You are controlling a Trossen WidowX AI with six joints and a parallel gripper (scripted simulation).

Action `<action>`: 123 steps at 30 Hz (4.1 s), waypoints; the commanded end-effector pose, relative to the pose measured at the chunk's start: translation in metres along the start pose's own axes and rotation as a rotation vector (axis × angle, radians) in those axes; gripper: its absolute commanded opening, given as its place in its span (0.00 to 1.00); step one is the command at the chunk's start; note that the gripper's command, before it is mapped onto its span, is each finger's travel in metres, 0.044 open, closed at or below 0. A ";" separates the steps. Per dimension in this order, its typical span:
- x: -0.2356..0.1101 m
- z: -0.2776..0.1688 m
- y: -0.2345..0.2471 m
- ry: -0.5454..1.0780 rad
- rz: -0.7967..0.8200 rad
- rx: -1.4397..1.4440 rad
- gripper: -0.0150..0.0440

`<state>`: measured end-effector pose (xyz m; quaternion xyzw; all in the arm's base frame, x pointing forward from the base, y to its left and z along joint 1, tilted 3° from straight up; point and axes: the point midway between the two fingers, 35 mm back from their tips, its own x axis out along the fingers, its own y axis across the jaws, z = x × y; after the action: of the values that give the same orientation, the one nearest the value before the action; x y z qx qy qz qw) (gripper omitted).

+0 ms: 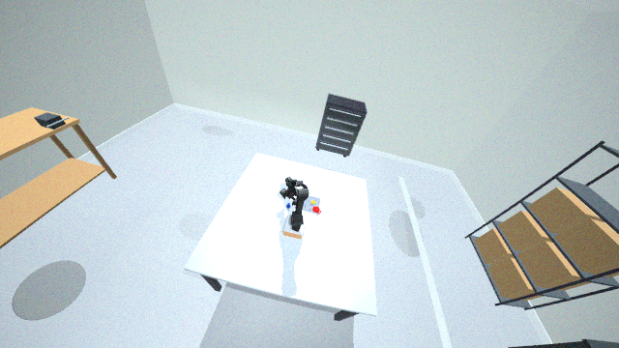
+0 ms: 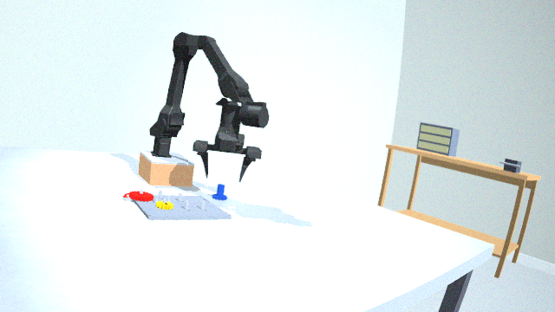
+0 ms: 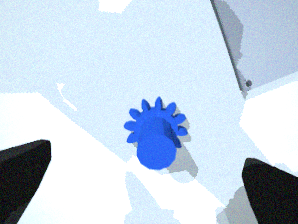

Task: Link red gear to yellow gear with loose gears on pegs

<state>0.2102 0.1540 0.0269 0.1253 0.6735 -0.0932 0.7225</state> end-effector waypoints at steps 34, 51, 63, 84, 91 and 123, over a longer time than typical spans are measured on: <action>0.027 -0.003 -0.004 0.012 -0.017 0.005 0.56; 0.018 0.006 0.007 -0.007 0.041 -0.010 0.25; -0.013 0.008 0.010 -0.004 0.033 -0.008 0.25; -0.073 0.004 0.005 0.005 0.005 -0.001 0.25; -0.093 0.000 0.000 0.008 -0.004 0.002 0.25; -0.104 0.027 -0.022 0.028 -0.015 0.008 0.25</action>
<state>0.2188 0.1239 0.1363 0.1276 0.6786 -0.0994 0.7165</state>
